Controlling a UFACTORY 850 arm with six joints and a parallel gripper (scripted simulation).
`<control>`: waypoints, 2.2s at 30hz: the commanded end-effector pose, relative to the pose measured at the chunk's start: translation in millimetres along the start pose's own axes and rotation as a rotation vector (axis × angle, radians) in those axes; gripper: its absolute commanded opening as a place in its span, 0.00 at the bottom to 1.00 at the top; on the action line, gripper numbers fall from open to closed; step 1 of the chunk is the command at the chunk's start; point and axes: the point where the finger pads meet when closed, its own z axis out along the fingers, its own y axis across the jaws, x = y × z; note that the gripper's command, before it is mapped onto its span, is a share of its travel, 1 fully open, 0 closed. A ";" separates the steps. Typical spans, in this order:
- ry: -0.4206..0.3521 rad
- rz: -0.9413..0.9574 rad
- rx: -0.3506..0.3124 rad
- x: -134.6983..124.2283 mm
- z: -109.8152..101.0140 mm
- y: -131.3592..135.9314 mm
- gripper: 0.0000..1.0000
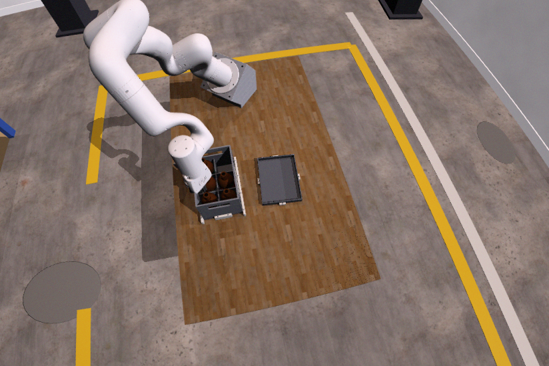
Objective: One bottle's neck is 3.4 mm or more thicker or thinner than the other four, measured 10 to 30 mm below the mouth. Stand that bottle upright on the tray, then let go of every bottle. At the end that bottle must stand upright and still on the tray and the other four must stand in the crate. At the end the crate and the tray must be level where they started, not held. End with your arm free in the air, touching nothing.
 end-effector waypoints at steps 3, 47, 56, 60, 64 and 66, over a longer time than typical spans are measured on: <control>-0.001 0.000 0.001 -0.4 -0.6 -0.6 0.00; -0.001 0.000 0.001 -62.1 -1.0 61.1 0.65; -0.001 0.000 0.001 -62.1 -1.0 61.1 0.65; -0.001 0.000 0.001 -62.1 -1.0 61.1 0.65; -0.001 0.000 0.001 -62.1 -1.0 61.1 0.65; -0.001 0.000 0.001 -62.1 -1.0 61.1 0.65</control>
